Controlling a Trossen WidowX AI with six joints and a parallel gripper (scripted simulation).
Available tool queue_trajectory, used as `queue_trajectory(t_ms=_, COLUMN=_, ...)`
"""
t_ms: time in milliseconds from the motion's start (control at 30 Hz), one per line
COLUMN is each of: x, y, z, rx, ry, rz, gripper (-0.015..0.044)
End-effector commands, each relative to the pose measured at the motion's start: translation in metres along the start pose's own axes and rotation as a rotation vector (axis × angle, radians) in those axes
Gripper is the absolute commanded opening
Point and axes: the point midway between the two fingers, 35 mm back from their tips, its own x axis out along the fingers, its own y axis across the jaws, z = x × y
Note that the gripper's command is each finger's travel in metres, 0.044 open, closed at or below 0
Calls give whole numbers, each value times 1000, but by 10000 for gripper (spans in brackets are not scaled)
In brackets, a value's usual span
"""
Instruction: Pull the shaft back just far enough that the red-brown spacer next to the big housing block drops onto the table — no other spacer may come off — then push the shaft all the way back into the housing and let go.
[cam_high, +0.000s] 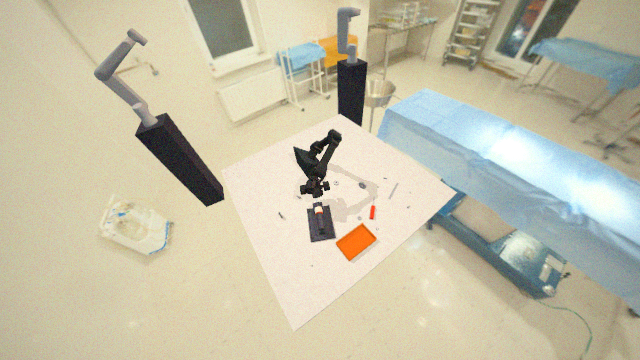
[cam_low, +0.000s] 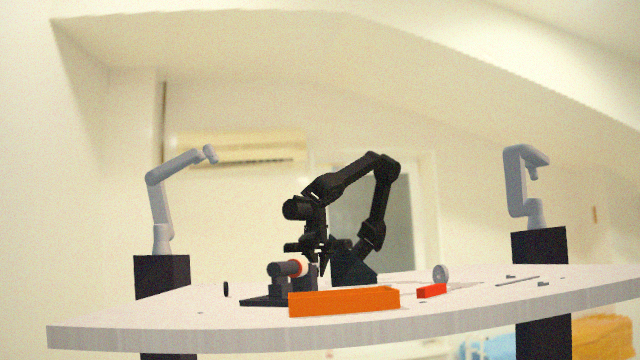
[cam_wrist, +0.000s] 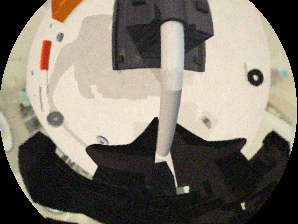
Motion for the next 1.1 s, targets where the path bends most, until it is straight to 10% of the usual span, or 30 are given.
queue_trajectory(t_ms=0, x=0, y=0, z=-2, rx=-3, ry=3, rz=0, gripper=0)
queue_trajectory(t_ms=1067, x=0, y=0, z=-4, rx=-3, ry=4, rz=0, gripper=0)
